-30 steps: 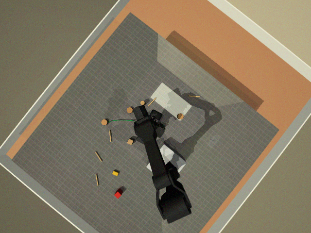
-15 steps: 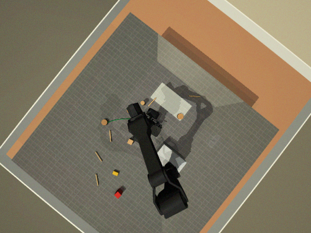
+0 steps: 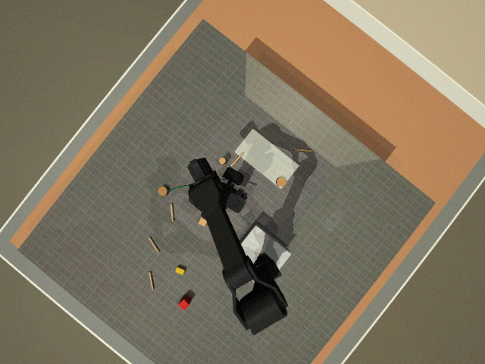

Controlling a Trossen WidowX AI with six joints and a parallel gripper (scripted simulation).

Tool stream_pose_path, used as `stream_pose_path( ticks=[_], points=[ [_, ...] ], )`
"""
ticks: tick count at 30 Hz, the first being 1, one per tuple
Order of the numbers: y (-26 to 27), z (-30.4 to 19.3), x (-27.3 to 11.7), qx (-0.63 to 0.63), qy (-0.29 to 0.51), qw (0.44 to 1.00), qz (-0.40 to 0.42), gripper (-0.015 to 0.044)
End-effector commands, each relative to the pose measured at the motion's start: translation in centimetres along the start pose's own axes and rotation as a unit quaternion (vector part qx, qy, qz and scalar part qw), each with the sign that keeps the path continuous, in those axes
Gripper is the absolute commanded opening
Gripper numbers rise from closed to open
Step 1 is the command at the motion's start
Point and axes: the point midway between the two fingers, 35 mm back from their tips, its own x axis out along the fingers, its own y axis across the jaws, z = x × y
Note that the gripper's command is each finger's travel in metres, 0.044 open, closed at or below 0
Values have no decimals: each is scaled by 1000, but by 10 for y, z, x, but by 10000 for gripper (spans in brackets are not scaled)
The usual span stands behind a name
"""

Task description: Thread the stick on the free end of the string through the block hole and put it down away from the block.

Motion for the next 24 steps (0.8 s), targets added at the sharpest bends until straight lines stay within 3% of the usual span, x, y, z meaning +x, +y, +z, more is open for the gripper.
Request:
stream_pose_path(
  ticks=[1, 24],
  points=[
    [-1, -4, -6, 2, -7, 1000, 2, 0],
    [-12, -18, -31, 2, -50, 999, 6, 0]
  ],
)
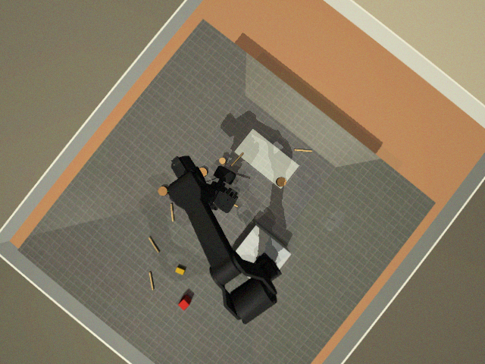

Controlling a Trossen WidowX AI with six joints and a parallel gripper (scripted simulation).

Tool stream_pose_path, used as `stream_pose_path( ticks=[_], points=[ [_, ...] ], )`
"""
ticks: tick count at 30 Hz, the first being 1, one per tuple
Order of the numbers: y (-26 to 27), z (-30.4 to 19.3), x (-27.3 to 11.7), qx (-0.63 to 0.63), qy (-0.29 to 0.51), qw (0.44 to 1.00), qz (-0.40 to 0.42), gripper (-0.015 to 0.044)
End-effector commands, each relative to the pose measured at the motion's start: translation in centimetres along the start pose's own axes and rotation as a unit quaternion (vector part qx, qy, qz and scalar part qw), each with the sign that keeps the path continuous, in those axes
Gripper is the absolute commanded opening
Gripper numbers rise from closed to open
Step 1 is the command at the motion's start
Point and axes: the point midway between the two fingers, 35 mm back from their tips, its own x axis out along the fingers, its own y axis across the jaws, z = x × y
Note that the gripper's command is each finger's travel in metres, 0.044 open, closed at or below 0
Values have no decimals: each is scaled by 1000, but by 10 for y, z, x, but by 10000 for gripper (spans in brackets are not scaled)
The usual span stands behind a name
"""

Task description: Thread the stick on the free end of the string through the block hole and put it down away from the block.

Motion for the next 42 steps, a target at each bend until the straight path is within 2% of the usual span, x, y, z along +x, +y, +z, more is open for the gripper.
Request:
stream_pose_path(
  ticks=[1, 18, 29, 35, 42],
  points=[
    [-2, -3, -6, 2, -7, 1000, 3, 0],
    [-10, -9, -23, 5, -33, 999, 8, 0],
    [6, -15, -25, 182, -31, 982, -42, 0],
    [6, -15, -25, 171, -30, 984, -42, 0],
    [7, -15, -25, 54, -24, 997, -48, 0]
  ],
)
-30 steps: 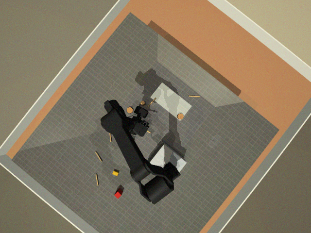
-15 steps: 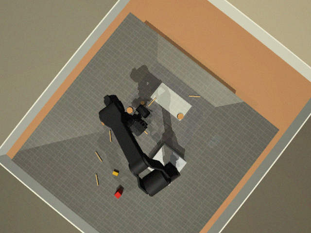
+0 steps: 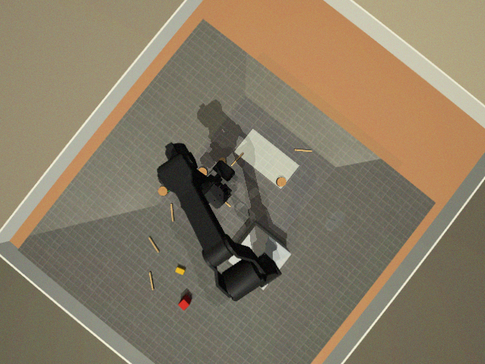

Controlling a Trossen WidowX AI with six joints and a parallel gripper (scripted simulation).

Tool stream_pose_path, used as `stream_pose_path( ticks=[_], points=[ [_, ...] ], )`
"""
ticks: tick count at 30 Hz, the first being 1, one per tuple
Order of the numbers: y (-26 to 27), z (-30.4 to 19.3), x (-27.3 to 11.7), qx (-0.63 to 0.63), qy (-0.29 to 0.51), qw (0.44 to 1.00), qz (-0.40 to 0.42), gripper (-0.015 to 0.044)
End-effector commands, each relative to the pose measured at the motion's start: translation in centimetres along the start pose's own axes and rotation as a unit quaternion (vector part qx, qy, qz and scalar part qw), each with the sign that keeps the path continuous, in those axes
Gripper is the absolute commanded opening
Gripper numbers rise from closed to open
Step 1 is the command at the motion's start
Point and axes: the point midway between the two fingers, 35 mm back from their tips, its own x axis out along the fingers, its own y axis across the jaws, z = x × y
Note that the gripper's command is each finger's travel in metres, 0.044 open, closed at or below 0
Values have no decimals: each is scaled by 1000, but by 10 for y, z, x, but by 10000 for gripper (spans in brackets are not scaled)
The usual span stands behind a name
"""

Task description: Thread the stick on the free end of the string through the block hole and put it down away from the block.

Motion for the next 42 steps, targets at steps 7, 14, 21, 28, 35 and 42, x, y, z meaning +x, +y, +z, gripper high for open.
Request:
stream_pose_path(
  ticks=[7, 14, 21, 28, 35, 42],
  points=[
    [0, -1, -1, -166, 2, 986, -5, 0],
    [1, -1, -1, -283, 4, 959, -6, 0],
    [1, -1, -1, -397, 6, 918, -7, 0],
    [2, -2, -1, -504, 9, 864, -8, 0],
    [2, -2, -2, -604, 12, 797, -8, 0],
    [3, -3, -2, -696, 15, 718, -8, 0]
  ],
)
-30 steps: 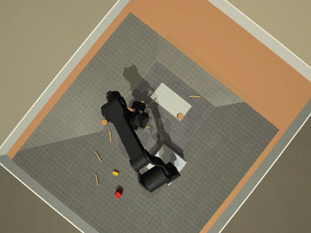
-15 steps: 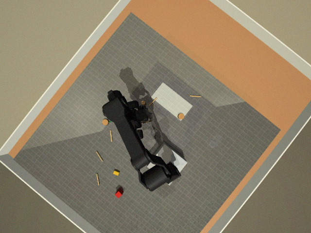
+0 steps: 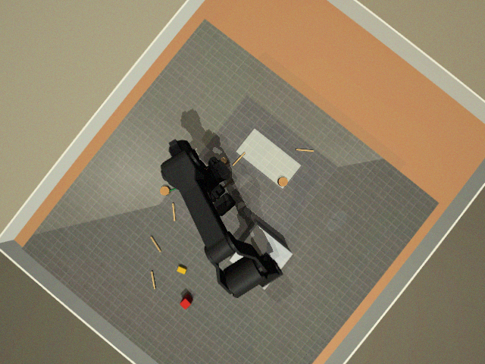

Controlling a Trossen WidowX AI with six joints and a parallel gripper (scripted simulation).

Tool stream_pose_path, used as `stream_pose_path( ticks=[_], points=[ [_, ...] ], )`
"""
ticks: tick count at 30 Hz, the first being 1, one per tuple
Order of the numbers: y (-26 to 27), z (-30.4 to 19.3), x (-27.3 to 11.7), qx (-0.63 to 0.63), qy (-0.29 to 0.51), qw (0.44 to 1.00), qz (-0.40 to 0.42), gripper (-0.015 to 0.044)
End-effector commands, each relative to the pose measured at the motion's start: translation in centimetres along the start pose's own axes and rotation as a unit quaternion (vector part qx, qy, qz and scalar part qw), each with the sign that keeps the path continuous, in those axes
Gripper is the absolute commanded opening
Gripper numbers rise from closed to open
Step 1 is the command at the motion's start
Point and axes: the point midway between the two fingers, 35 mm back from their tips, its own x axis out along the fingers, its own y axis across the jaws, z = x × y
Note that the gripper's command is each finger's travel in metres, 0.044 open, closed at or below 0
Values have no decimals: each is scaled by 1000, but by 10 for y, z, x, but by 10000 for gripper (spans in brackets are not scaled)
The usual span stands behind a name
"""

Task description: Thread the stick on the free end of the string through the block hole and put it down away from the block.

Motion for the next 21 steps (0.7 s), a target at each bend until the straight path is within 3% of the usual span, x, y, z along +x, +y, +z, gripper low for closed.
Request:
stream_pose_path(
  ticks=[1, 21],
  points=[
    [0, 0, 0, -67, 3, 998, 0, 0],
    [1, 1, -1, -400, 8, 916, 5, 0]
  ],
)
